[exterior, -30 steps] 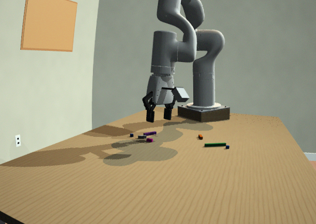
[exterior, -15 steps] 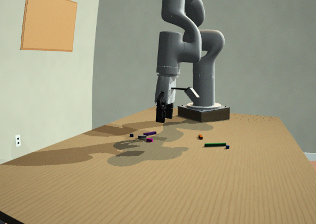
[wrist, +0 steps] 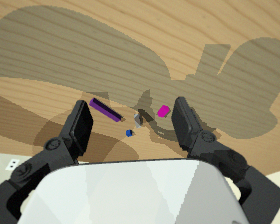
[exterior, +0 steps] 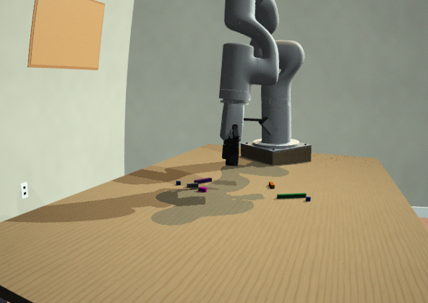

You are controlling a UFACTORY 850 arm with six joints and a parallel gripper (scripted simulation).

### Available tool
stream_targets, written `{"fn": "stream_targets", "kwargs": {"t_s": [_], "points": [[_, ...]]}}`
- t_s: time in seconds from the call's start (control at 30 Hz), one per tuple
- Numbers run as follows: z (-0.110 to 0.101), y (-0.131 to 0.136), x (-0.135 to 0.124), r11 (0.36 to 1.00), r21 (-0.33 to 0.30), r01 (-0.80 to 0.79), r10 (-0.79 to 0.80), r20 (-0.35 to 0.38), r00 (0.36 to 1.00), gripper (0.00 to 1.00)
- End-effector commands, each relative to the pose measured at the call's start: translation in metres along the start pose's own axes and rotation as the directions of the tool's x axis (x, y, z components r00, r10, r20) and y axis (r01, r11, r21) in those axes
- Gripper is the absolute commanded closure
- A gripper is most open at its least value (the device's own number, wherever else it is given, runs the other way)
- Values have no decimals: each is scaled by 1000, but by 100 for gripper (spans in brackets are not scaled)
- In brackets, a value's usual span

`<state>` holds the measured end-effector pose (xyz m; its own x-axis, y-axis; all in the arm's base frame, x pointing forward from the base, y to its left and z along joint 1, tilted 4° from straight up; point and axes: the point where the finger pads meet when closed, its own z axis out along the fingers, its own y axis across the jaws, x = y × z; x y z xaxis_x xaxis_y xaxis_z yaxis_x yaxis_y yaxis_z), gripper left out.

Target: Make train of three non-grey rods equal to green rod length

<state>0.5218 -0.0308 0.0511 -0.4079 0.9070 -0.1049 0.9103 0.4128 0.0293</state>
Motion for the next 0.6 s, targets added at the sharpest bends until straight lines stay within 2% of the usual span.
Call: {"fn": "stream_targets", "kwargs": {"t_s": [0.0, 0.33, 0.4, 0.43, 0.57], "points": [[-1, -3, 7, 987, -7, 163, -164, -30, 986, 0], [-2, -10, 21, 902, -16, 432, -432, -28, 901, 0], [-2, -10, 21, 902, -16, 432, -432, -28, 901, 0], [-2, -12, 25, 865, -19, 501, -501, -27, 865, 0], [-2, -14, 30, 808, -23, 588, -589, -26, 808, 0]]}}
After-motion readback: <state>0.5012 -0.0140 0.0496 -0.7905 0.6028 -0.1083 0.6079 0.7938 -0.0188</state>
